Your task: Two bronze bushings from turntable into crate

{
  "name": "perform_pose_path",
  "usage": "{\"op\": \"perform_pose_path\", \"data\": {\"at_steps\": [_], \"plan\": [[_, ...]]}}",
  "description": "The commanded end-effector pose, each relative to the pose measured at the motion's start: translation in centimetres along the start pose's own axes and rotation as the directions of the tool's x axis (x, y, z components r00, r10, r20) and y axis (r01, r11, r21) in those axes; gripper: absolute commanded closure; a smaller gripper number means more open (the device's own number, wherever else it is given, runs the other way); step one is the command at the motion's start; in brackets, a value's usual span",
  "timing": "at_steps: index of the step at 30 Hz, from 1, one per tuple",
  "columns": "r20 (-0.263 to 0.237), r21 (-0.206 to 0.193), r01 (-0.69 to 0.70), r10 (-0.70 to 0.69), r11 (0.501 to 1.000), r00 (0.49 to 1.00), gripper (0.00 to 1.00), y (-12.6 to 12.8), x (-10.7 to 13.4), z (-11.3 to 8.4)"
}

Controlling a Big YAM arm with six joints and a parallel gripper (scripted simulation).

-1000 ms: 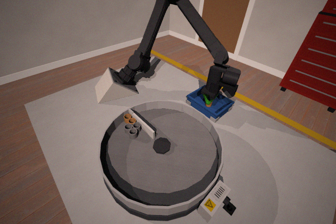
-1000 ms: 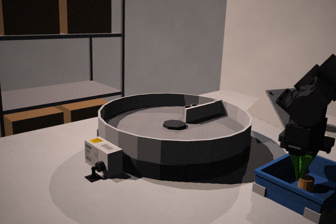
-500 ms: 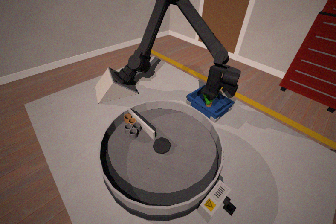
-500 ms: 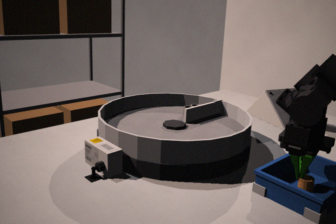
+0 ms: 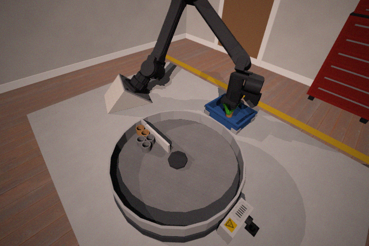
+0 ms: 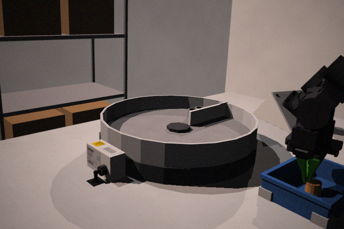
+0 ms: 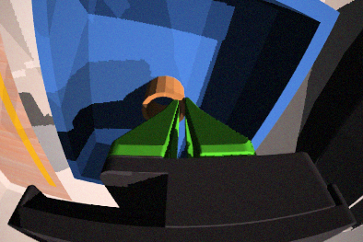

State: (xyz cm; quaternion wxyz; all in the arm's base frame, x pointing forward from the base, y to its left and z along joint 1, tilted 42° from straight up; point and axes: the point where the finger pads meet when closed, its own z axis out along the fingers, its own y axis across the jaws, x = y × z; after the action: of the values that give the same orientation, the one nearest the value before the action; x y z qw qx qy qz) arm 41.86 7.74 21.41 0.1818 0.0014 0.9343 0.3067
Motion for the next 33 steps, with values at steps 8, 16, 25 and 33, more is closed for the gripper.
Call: {"op": "perform_pose_path", "data": {"at_steps": [8, 16, 25, 33], "plan": [[0.017, -0.001, 0.006, -0.006, 1.0, 1.0, 0.86, 0.81, -1.68, -0.65], [0.021, -0.001, 0.009, -0.009, 1.0, 1.0, 0.86, 0.94, -1.7, -0.81], [0.021, -0.001, 0.009, -0.009, 1.0, 1.0, 0.86, 0.94, -1.7, -0.81], [0.021, -0.001, 0.009, -0.009, 1.0, 1.0, 0.86, 0.94, -1.7, -0.81]]}}
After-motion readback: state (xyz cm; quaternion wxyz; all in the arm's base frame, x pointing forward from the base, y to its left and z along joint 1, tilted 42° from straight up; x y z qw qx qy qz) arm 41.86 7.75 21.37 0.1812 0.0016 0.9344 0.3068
